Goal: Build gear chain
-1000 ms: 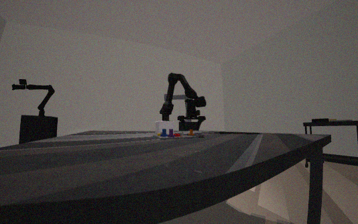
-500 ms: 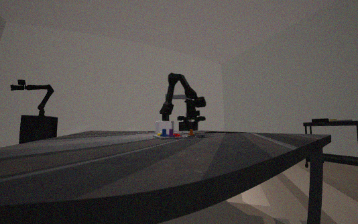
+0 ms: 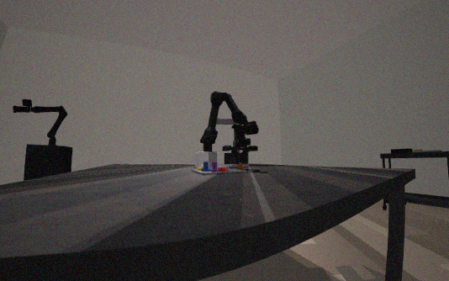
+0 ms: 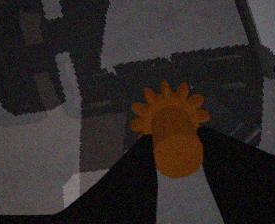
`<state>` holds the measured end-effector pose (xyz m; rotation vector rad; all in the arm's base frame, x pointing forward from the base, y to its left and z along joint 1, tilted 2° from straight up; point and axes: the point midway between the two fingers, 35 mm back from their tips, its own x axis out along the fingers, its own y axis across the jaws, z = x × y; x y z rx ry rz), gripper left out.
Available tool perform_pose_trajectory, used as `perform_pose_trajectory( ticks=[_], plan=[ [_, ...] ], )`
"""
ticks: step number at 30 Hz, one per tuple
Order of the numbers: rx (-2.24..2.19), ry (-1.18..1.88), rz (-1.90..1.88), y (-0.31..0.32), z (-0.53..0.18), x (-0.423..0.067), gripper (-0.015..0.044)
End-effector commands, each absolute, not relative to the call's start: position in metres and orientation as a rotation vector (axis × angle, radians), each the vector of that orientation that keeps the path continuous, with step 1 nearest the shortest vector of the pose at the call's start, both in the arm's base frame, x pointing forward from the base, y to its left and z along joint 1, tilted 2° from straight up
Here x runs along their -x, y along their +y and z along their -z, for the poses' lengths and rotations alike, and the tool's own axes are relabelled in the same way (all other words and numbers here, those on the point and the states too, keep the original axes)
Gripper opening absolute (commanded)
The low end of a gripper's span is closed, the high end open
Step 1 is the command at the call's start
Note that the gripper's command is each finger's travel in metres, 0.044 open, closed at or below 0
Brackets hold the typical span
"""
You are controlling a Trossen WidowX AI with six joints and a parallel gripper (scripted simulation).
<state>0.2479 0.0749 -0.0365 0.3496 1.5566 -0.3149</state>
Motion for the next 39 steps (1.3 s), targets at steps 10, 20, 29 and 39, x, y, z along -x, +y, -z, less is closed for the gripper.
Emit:
perform_pose_trajectory(
  ticks=[10,20,29,39],
  plan=[
    [-0.351,1.542,0.271,0.082,0.005,-0.257,0.0],
    [-0.352,1.547,0.285,0.081,-0.025,-0.259,0.0],
    [-0.351,1.552,0.298,0.079,-0.054,-0.256,0.0],
    [-0.351,1.557,0.312,0.076,-0.086,-0.25,0.0]
  ],
)
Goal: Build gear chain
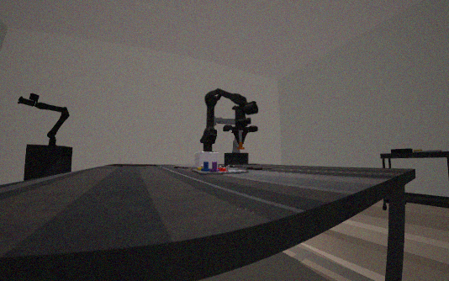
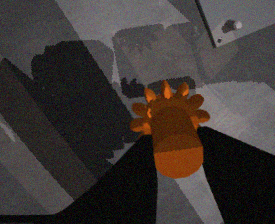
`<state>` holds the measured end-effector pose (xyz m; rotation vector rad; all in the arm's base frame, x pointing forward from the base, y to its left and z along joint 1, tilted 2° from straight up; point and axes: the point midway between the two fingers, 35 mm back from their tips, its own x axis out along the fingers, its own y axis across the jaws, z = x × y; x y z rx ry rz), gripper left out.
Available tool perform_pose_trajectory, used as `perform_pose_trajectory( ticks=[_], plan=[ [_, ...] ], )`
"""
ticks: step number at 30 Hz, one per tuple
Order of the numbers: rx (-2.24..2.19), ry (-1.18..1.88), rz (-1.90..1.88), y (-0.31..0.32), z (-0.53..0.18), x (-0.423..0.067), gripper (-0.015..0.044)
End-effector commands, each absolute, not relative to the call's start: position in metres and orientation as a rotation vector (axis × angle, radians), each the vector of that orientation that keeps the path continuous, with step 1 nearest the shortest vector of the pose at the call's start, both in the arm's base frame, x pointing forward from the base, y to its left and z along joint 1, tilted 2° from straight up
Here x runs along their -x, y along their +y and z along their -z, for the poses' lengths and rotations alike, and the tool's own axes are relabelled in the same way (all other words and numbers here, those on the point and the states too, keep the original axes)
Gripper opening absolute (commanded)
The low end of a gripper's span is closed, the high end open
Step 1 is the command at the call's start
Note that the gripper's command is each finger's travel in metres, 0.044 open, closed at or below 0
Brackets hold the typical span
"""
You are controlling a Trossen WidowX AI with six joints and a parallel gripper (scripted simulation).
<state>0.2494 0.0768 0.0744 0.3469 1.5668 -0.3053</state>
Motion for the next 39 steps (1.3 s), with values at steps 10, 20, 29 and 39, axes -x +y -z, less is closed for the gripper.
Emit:
perform_pose_trajectory(
  ticks=[10,20,29,39],
  plan=[
    [-0.352,1.561,0.323,0.072,-0.106,-0.244,0.0],
    [-0.356,1.554,0.326,0.057,-0.1,-0.254,0.0],
    [-0.362,1.556,0.329,0.041,-0.093,-0.263,0.0],
    [-0.365,1.555,0.32,0.024,-0.086,-0.272,0.0]
  ],
)
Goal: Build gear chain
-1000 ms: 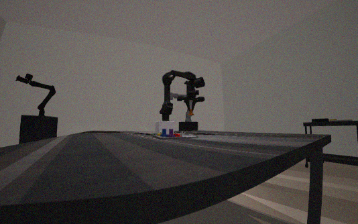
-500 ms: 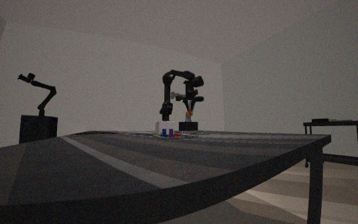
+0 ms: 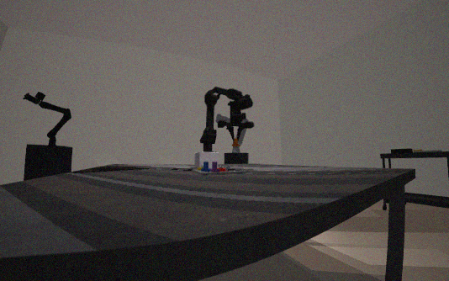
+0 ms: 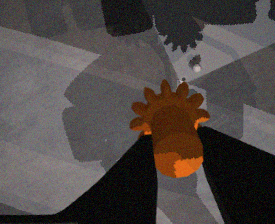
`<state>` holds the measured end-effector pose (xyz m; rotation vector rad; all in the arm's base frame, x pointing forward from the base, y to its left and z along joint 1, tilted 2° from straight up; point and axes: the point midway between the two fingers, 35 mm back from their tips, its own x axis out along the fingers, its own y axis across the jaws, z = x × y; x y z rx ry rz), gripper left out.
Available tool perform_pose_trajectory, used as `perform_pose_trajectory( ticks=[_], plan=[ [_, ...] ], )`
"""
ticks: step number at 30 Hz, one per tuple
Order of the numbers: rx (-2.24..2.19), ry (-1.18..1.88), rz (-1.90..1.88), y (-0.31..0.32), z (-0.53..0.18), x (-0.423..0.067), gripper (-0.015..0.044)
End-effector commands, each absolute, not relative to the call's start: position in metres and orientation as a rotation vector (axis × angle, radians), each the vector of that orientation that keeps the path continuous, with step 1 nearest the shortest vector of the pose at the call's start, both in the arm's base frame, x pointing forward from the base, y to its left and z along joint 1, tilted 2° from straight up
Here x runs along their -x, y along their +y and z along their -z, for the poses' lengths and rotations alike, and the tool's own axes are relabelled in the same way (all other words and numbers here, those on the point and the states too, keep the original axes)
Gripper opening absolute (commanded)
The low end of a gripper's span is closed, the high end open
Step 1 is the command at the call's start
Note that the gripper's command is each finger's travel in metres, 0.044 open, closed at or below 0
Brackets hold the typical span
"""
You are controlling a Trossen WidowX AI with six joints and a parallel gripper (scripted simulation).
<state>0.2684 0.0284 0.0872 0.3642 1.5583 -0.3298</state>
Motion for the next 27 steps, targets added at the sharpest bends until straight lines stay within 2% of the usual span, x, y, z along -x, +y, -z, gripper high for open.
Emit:
perform_pose_trajectory(
  ticks=[1,27],
  plan=[
    [-0.365,1.554,0.318,0.022,-0.085,-0.273,0.0],
    [-0.375,1.554,0.343,-0.034,-0.065,-0.287,0.0]
  ],
)
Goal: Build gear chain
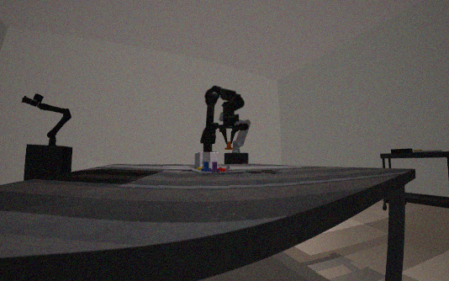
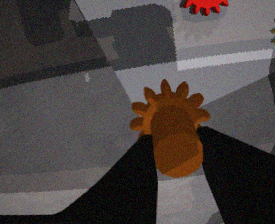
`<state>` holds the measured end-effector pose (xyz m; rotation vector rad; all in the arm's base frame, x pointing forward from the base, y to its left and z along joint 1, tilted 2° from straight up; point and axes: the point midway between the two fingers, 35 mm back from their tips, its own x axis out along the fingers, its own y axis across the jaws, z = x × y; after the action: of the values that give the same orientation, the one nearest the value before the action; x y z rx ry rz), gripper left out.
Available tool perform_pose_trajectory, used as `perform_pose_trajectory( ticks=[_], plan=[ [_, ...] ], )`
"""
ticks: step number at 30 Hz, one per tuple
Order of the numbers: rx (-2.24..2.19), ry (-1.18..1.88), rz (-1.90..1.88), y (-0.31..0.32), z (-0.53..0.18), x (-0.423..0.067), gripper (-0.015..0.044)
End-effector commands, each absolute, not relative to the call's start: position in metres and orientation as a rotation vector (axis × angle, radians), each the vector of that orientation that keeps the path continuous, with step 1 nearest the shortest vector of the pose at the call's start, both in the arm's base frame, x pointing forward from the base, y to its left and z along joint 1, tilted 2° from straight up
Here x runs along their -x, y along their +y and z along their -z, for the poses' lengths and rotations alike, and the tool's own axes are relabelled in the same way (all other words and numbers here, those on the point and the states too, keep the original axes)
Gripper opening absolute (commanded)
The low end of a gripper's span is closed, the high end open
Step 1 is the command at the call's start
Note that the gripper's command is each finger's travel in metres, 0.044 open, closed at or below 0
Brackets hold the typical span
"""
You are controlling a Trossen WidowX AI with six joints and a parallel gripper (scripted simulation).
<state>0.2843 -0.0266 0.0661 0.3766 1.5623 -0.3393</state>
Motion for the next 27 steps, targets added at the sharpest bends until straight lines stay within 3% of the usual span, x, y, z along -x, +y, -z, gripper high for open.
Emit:
perform_pose_trajectory(
  ticks=[1,27],
  plan=[
    [-0.379,1.553,0.345,-0.036,-0.064,-0.288,0.0],
    [-0.373,1.548,0.346,-0.096,-0.044,-0.292,0.0]
  ],
)
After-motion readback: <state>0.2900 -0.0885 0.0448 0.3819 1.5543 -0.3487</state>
